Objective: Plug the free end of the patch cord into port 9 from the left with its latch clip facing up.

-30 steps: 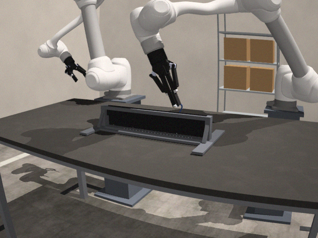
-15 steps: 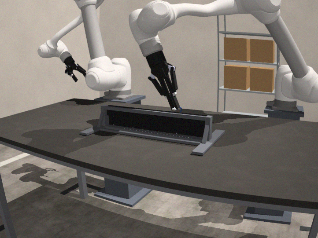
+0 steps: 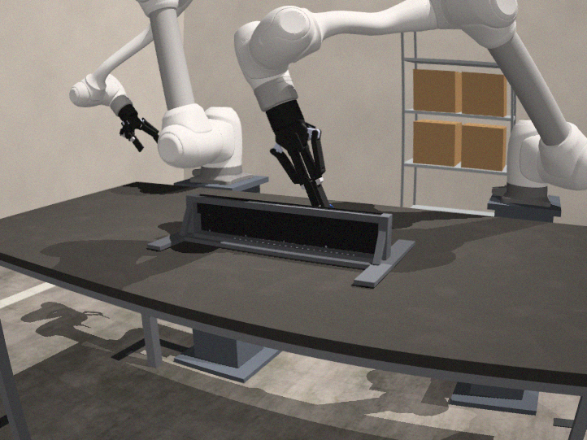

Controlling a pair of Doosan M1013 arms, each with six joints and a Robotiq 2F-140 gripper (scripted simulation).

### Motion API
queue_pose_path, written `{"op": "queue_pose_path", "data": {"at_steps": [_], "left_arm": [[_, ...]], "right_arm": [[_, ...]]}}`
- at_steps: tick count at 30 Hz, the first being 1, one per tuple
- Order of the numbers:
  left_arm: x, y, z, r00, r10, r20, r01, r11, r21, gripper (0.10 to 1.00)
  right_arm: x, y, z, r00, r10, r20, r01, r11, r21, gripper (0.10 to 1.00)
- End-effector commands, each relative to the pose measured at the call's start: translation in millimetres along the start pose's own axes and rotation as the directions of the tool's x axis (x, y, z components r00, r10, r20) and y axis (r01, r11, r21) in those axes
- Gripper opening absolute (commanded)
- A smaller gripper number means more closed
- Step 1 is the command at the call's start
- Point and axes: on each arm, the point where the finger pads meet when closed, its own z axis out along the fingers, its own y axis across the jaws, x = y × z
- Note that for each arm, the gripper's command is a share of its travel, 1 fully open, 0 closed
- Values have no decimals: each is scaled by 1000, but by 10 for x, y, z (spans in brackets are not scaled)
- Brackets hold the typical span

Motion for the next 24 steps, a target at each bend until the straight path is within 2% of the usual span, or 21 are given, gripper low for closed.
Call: {"op": "queue_pose_path", "data": {"at_steps": [1,24], "left_arm": [[-26,-3,2,1000,-1,2,1,1000,1,99],[-49,-12,21,1000,-1,2,1,1000,1,99]], "right_arm": [[0,-1,-4,1000,0,-1,0,1000,0,1000],[0,-1,-4,1000,0,-1,0,1000,0,1000]]}}
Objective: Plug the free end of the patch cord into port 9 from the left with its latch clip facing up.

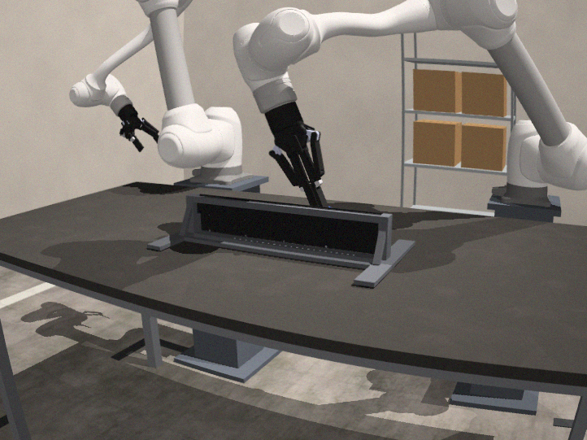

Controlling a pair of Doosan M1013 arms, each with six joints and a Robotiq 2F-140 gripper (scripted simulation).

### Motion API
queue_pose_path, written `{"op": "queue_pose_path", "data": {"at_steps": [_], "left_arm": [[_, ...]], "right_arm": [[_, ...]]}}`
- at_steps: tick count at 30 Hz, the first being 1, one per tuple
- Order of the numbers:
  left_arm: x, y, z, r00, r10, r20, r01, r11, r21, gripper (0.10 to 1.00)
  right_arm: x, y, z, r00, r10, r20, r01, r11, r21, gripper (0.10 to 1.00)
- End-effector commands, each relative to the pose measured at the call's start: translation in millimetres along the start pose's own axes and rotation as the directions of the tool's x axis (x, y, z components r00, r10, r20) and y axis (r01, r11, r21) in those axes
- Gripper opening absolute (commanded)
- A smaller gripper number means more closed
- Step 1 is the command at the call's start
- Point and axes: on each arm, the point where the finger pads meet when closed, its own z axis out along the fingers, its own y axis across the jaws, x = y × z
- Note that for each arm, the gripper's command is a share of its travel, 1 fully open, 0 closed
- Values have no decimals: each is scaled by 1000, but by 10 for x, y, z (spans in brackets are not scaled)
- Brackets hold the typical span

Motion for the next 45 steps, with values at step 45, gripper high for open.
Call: {"op": "queue_pose_path", "data": {"at_steps": [45], "left_arm": [[-264,6,-20,1000,-1,2,1,1000,1,99]], "right_arm": [[0,-1,-4,1000,0,-1,0,1000,0,1000]]}}
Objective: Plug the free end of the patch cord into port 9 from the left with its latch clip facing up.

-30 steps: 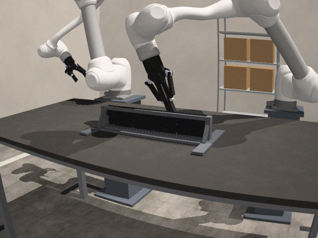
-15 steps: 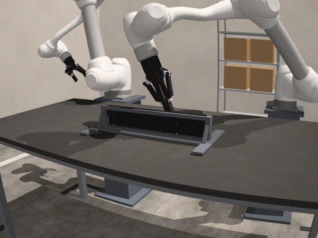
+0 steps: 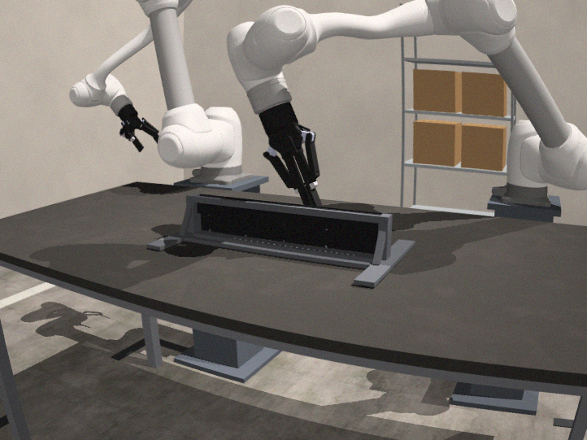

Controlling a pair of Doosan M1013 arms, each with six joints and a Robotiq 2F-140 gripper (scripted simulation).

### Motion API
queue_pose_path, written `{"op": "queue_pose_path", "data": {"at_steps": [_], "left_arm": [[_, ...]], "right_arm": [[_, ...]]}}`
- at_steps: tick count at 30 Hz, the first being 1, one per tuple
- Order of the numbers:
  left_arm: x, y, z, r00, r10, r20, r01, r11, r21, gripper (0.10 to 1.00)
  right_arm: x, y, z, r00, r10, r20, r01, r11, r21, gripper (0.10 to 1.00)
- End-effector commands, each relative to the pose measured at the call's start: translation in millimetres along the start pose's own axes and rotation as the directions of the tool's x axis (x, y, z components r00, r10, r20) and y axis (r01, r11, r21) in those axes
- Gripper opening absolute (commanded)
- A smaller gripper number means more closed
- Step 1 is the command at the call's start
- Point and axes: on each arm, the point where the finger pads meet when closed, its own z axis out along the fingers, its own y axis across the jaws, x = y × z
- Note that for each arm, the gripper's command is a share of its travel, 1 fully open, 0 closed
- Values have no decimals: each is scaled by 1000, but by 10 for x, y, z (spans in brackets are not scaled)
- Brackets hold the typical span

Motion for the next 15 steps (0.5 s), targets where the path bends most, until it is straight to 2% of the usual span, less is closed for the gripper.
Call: {"op": "queue_pose_path", "data": {"at_steps": [1,15], "left_arm": [[-4,6,-16,1000,-1,2,1,1000,1,99],[-23,6,-17,1000,-1,2,1,1000,1,99]], "right_arm": [[0,-1,-4,1000,0,-1,0,1000,0,1000],[0,-1,-4,1000,0,-1,0,1000,0,1000]]}}
